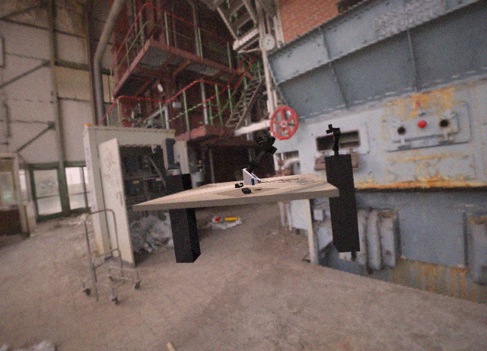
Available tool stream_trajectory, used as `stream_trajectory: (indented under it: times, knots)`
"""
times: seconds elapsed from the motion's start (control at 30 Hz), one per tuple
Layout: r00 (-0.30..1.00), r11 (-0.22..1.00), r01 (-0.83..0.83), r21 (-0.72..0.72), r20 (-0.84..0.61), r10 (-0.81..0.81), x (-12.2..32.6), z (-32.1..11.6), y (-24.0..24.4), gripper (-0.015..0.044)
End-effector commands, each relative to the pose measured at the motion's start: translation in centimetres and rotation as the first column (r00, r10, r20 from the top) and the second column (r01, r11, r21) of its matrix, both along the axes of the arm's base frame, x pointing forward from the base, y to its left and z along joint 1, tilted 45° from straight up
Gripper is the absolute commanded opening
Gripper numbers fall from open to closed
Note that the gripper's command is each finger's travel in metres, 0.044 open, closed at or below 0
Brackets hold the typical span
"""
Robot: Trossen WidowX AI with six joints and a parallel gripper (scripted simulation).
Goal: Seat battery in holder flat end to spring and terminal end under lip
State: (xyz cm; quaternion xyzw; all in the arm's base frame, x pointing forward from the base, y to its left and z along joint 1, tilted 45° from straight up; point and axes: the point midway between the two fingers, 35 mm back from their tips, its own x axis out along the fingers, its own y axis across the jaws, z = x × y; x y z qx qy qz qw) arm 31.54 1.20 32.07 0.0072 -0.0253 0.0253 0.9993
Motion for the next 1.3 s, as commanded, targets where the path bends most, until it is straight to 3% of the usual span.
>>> stream_trajectory:
  times: [0.0,0.1,0.23,0.43,0.47,0.6,0.7,0.97,1.27]
  knots:
    - [1.0,1.0,-0.001,-0.008,-0.016,0.001,0.2,-0.4,0.0,0.0374]
    - [0.971,0.994,-0.037,-0.105,-0.239,0.01,2.0,-5.4,-0.9,0.0295]
    - [0.813,0.973,-0.173,-0.156,-0.58,0.051,2.6,-13.9,-2.5,0.019]
    - [0.417,0.919,-0.388,0.077,-0.874,0.249,-1.1,-23.3,-3.4,0.0032]
    - [0.347,0.902,-0.406,0.143,-0.889,0.298,-1.9,-24.3,-3.3,0.0006]
    - [0.107,0.804,-0.408,0.433,-0.852,0.513,-5.2,-26.7,-2.7,0.0]
    - [0.013,0.718,-0.363,0.594,-0.767,0.641,-6.7,-27.0,-2.4,0.0]
    - [0.008,0.711,-0.358,0.604,-0.76,0.65,-6.8,-27.1,-2.2,0.0]
    - [0.009,0.71,-0.359,0.606,-0.759,0.652,-6.4,-32.3,2.9,0.0]
